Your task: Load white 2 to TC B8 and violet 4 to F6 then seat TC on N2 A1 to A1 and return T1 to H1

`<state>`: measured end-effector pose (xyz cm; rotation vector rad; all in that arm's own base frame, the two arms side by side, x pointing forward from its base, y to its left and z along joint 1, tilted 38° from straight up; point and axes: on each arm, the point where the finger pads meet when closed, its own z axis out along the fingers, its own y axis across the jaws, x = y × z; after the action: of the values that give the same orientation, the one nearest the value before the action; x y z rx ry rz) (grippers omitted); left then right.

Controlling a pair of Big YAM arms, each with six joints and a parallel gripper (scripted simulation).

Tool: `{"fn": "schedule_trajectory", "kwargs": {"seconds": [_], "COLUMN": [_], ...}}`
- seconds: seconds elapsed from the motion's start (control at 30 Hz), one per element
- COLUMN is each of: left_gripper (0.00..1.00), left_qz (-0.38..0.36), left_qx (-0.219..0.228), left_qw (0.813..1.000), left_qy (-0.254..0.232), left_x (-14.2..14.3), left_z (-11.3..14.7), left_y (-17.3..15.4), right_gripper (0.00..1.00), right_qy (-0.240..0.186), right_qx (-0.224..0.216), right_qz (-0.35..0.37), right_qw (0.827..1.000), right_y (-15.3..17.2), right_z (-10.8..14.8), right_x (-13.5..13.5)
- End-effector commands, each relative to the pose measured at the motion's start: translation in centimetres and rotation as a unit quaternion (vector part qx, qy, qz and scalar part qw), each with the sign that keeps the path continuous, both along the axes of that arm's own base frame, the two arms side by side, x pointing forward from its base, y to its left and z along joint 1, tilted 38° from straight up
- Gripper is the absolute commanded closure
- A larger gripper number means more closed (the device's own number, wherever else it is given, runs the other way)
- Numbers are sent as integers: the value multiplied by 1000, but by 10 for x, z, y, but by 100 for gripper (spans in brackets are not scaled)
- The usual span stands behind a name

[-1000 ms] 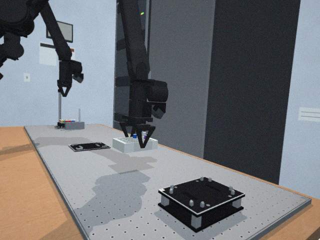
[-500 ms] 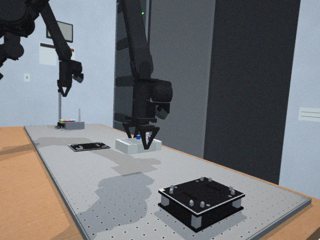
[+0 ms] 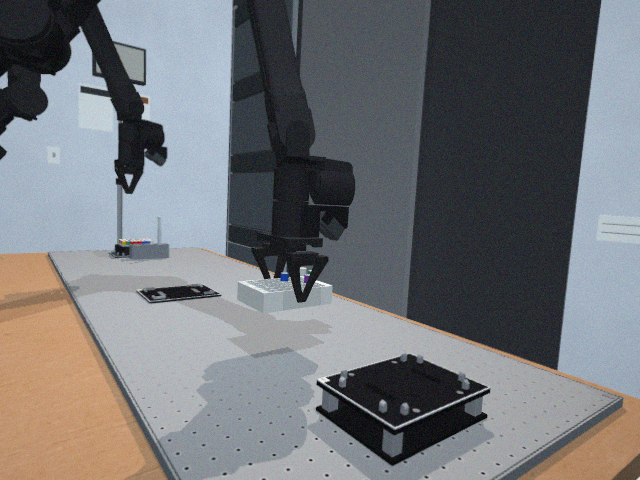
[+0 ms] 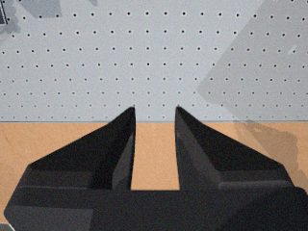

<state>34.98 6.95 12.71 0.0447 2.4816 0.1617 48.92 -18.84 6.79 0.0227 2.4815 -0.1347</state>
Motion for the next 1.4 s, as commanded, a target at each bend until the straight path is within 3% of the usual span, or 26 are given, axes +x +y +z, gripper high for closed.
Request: {"fn": "schedule_trajectory", "kwargs": {"seconds": [0.0,0.17,0.37,0.4,0.57,0.73,0.93,0.97,1.13,1.3,1.37], "left_gripper": [75,75,75,75,75,75,75,75,75,75,75], "left_qz": [2,2,2,2,2,2,2,2,2,2,2], "left_qx": [1,1,1,1,1,1,1,1,1,1,1], "left_qw": [1000,1000,1000,1000,1000,1000,1000,1000,1000,1000,1000], "left_qy": [-10,-10,-10,-10,-10,-10,-10,-10,-10,-10,-10], "left_x": [5,5,5,5,5,5,5,5,5,5,5], "left_z": [10,10,10,10,10,10,10,10,10,10,10], "left_y": [0,0,0,0,0,0,0,0,0,0,0], "right_gripper": [100,100,100,100,100,100,100,100,100,100,100], "right_qy": [0,-7,1,-16,1,-8,1,-16,1,-7,0], "right_qx": [-5,-9,-4,-14,-5,-9,-5,-15,-5,-10,-5], "right_qz": [-1,-1,-1,-1,-1,-1,-1,-1,-1,-1,-1], "right_qw": [1000,1000,1000,1000,1000,1000,1000,1000,1000,1000,1000], "right_y": [-16,-25,-31,-34,-42,-51,-57,-60,-67,-76,-79], "right_z": [5,15,5,26,8,19,9,30,11,21,12], "right_x": [4,5,3,5,3,4,3,5,3,3,3]}}
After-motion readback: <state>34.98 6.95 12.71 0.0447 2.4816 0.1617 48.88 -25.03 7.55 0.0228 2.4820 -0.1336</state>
